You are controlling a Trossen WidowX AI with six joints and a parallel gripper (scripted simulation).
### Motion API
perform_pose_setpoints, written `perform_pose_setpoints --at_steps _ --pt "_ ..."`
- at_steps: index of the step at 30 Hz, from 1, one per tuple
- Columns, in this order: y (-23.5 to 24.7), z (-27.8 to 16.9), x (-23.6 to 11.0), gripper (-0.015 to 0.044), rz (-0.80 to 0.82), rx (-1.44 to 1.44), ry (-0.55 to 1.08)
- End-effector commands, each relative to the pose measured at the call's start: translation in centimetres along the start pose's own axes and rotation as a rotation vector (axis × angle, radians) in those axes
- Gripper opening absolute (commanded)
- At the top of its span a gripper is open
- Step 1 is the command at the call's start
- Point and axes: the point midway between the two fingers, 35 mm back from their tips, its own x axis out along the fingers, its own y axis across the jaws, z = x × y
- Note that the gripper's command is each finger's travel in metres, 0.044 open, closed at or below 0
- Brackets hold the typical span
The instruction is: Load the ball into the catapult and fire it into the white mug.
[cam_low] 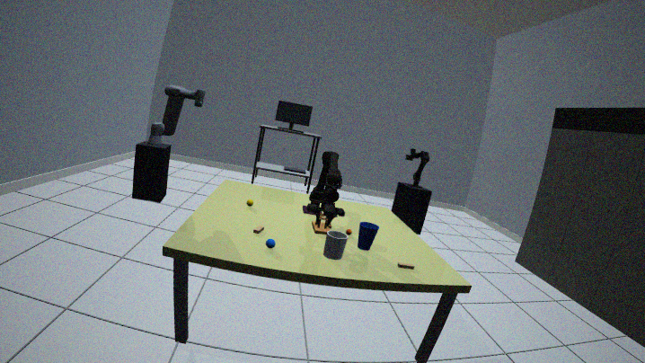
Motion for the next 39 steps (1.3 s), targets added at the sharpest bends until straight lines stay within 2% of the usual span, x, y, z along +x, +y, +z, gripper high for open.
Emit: perform_pose_setpoints --at_steps 1,14,16,18,22,24,26,33,37,39 --pt "0.0 0.0 -0.1 0.0 0.0 0.0 -0.001" --pt "0.0 0.0 -0.1 0.0341 0.0 0.0 -0.001" --pt "0.0 0.2 -1.0 0.0394 0.0 0.0 -0.001" --pt "0.0 0.4 -3.6 0.044 0.0 0.0 -0.001" --pt "0.1 0.1 -9.1 0.044 0.001 0.0 0.0" --pt "0.1 -0.1 -10.0 0.044 0.001 0.0 0.001" --pt "0.1 0.3 -8.7 0.044 0.0 0.004 -0.006" --pt "0.1 -0.2 -9.3 0.044 -0.005 0.003 -0.007" --pt "0.0 -0.1 -5.6 0.044 -0.005 0.003 -0.007" --pt "0.0 -0.2 -4.8 0.044 -0.004 0.003 -0.007"
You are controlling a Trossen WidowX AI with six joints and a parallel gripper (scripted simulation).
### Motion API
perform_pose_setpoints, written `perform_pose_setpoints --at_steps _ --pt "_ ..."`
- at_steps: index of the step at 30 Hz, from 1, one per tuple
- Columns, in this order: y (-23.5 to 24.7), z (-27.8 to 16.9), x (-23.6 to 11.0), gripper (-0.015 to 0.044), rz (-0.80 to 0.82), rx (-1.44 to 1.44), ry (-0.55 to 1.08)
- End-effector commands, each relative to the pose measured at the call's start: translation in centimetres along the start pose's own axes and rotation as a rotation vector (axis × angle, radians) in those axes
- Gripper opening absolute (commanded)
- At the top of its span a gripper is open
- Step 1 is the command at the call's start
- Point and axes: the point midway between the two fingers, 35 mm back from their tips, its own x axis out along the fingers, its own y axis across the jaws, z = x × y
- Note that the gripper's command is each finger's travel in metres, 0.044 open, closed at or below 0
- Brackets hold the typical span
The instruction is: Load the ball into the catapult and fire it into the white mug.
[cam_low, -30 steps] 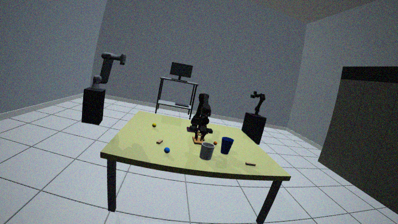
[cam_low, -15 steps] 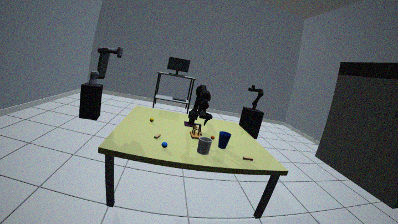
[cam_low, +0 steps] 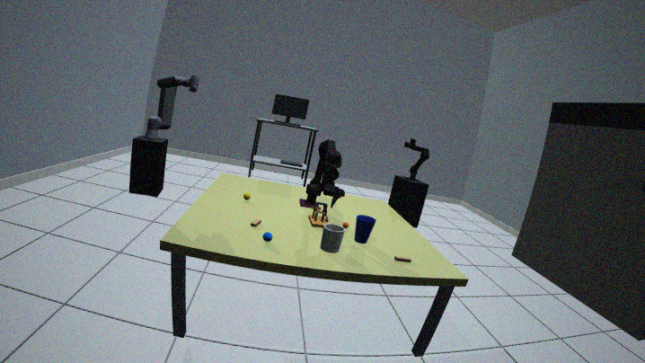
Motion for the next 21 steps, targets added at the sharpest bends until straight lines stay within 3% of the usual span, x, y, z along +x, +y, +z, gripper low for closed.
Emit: perform_pose_setpoints --at_steps 1,21 --pt "-0.1 -0.3 1.8 0.044 -0.004 0.003 0.014" --pt "-0.1 -0.2 4.6 0.044 -0.004 0.003 0.014"
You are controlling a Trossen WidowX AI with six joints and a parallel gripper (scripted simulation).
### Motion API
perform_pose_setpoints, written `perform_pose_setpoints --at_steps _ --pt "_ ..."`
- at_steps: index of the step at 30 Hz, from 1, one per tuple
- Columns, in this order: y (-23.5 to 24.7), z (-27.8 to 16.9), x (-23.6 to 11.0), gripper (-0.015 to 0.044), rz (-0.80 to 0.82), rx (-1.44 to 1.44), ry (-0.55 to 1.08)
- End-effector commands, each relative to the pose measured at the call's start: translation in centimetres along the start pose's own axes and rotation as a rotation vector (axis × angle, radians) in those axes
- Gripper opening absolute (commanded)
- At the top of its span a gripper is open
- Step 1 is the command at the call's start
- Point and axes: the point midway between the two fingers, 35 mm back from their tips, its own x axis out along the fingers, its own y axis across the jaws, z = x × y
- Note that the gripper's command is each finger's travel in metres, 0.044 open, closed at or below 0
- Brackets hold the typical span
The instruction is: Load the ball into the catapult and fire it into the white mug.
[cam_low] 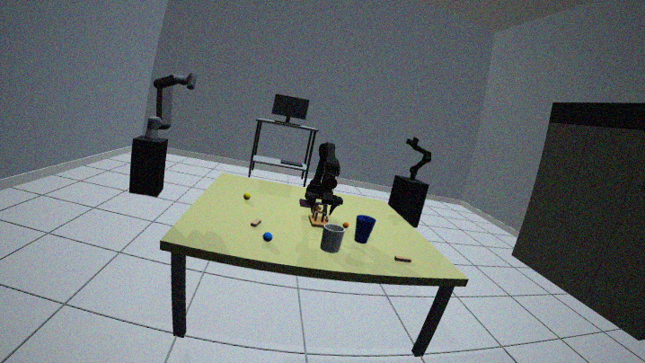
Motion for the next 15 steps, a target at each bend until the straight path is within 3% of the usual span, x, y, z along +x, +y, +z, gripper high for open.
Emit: perform_pose_setpoints --at_steps 1,15 --pt "-0.1 -0.1 0.7 0.044 -0.004 0.005 0.003" --pt "-0.1 -0.2 2.9 0.044 -0.004 0.005 0.003"
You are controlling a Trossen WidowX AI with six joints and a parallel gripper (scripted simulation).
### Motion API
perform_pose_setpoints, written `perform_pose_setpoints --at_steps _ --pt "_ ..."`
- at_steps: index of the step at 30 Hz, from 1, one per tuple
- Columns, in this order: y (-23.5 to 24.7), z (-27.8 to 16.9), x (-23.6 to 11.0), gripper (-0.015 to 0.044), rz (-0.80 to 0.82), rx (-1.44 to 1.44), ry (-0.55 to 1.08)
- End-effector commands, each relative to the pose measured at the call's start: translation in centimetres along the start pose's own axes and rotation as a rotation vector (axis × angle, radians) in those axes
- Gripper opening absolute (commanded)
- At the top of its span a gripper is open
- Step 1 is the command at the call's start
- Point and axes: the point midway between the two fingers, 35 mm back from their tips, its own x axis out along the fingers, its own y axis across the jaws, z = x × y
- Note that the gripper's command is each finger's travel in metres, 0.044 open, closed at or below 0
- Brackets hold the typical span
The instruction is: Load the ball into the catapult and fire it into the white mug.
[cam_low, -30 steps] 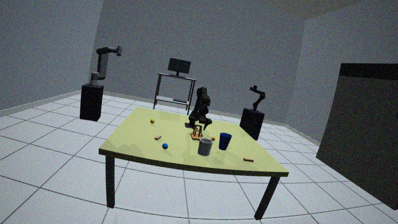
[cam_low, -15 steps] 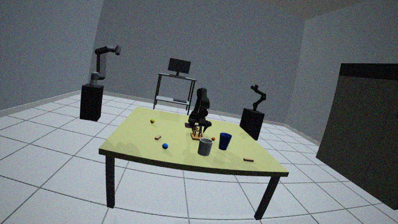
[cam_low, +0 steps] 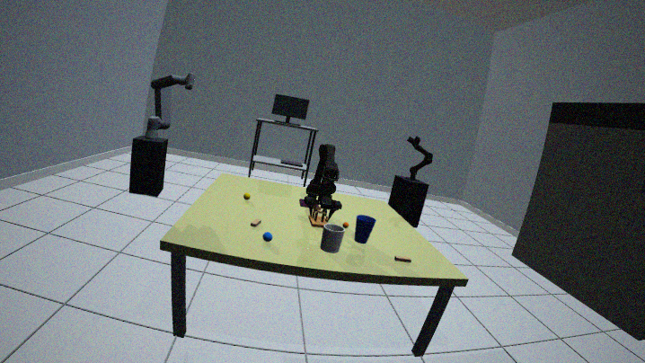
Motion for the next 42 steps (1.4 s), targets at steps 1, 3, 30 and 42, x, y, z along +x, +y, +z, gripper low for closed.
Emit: perform_pose_setpoints --at_steps 1,3,30,42 --pt "-0.1 -0.1 0.6 0.044 -0.004 0.005 0.003" --pt "0.0 0.0 0.3 0.0414 0.0 0.0 0.001" --pt "0.0 0.1 -4.4 0.0 -0.002 0.002 0.002" --pt "0.0 0.2 -2.5 0.0 -0.003 0.003 0.002"
